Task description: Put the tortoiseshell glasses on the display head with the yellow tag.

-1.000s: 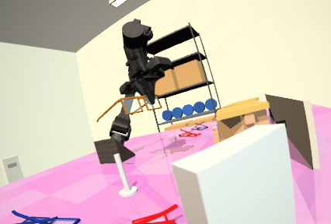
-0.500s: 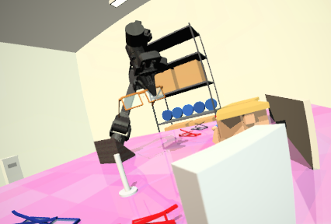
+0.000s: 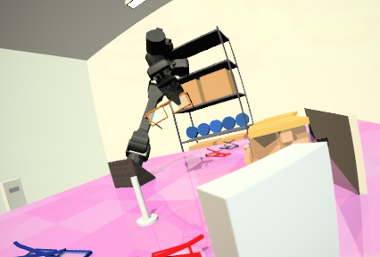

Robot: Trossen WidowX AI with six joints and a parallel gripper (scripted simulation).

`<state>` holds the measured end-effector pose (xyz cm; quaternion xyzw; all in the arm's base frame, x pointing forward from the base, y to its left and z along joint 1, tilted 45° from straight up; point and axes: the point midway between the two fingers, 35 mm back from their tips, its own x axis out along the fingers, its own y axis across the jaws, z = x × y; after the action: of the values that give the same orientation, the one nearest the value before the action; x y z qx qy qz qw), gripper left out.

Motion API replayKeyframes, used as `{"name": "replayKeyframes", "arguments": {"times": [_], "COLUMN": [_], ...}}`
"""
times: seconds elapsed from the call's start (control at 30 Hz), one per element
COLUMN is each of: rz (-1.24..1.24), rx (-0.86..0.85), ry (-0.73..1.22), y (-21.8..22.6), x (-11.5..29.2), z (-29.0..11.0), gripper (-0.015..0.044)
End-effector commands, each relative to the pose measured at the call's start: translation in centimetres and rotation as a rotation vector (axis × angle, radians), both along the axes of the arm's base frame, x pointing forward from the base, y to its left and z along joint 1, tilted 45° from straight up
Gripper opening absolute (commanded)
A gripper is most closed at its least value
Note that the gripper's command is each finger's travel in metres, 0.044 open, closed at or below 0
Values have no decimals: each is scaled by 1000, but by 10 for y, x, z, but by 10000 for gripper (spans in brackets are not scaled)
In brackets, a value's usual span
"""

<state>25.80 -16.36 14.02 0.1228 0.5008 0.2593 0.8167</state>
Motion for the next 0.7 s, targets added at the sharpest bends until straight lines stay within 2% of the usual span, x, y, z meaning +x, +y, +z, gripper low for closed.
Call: {"name": "replayKeyframes", "arguments": {"times": [0.0, 0.67], "rz": [-110, -655], "rx": [38, 282], "ry": [44, 285], "y": [5, 33], "x": [-4, -27], "z": [11, 49], "gripper": [0, 0]}}
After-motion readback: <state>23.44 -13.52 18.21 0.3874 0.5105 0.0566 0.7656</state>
